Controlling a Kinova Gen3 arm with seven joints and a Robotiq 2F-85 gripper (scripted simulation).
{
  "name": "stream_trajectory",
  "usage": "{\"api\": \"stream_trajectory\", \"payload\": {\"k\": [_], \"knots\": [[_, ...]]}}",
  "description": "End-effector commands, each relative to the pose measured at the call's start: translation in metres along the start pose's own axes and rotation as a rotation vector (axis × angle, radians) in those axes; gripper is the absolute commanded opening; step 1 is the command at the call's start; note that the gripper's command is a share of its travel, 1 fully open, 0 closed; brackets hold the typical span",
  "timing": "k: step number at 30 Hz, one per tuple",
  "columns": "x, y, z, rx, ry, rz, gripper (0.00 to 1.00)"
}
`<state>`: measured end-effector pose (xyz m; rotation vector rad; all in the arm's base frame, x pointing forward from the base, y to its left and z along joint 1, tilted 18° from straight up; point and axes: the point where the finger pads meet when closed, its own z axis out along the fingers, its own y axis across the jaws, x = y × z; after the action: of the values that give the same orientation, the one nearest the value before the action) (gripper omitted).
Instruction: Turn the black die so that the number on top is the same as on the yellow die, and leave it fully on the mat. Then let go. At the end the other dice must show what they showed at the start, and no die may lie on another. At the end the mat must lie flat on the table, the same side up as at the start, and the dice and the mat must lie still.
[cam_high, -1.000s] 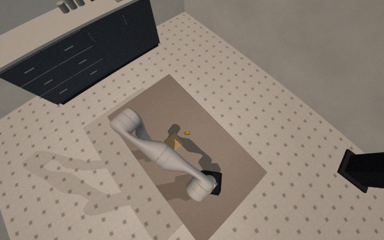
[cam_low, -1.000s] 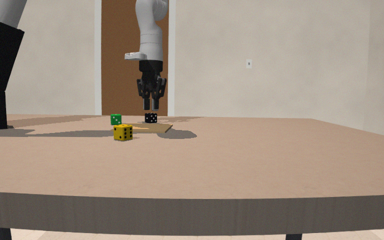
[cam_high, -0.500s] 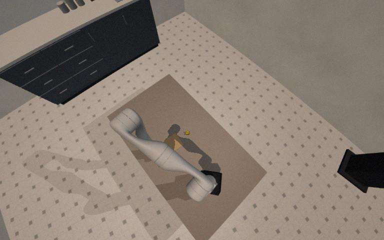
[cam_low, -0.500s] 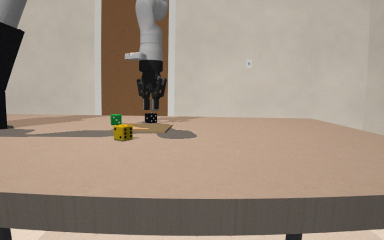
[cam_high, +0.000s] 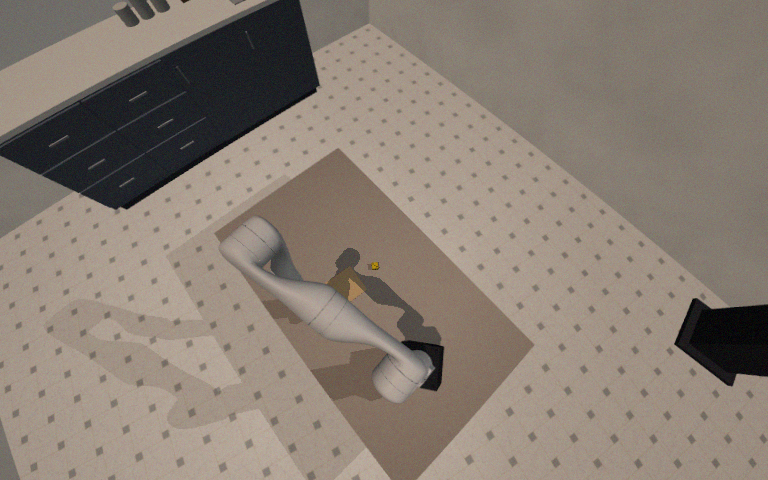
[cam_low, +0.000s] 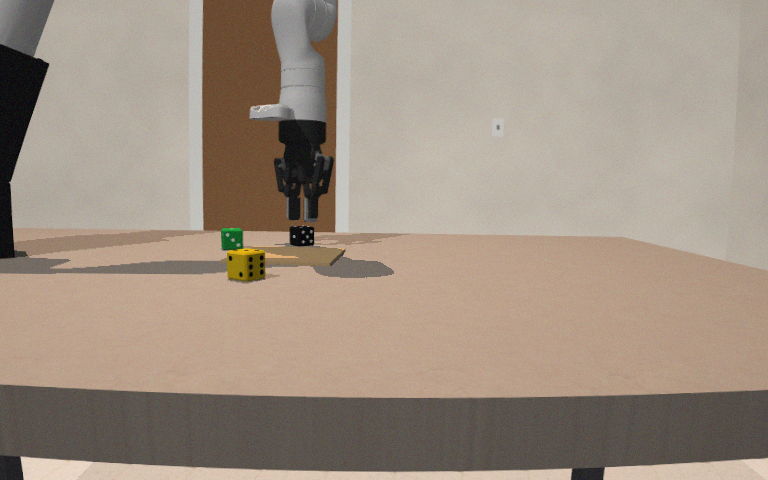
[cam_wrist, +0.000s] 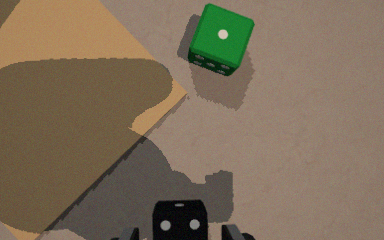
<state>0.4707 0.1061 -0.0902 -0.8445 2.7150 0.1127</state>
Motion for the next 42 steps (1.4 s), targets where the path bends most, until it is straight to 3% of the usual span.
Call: {"api": "stream_trajectory", "payload": {"k": [1, 42], "knots": [[-0.0006, -0.0003, -0.0005, 0.001, -0.001, 0.000, 0.46], [-0.0006, -0.0003, 0.0038, 0.001, -0.001, 0.000, 0.46]]}}
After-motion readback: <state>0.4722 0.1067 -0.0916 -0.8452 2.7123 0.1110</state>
